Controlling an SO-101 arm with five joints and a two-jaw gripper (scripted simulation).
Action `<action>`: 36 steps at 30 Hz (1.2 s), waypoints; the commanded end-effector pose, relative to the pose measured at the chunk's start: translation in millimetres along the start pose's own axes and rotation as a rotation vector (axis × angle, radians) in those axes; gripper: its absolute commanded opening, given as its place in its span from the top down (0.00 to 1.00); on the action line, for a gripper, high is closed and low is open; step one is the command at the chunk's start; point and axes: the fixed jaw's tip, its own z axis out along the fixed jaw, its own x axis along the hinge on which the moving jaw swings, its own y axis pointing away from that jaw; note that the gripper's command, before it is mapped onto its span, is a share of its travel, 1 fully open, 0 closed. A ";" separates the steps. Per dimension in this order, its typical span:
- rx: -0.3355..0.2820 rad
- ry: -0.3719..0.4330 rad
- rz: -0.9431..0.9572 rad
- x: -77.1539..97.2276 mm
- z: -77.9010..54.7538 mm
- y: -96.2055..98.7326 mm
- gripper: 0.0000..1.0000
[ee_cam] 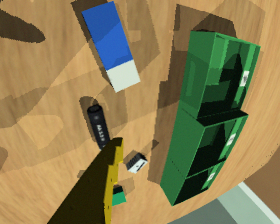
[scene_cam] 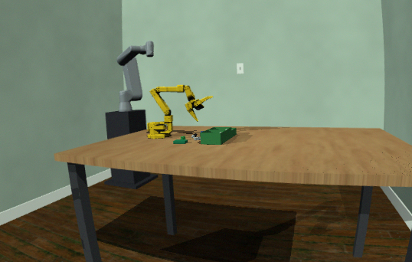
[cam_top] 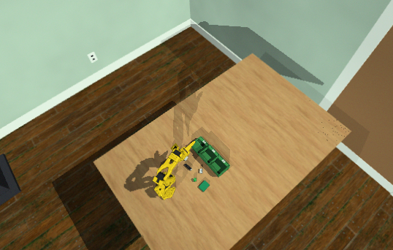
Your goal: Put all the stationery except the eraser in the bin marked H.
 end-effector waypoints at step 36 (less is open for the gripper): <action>0.016 0.003 -0.031 2.5 -3.9 -7.7 0.03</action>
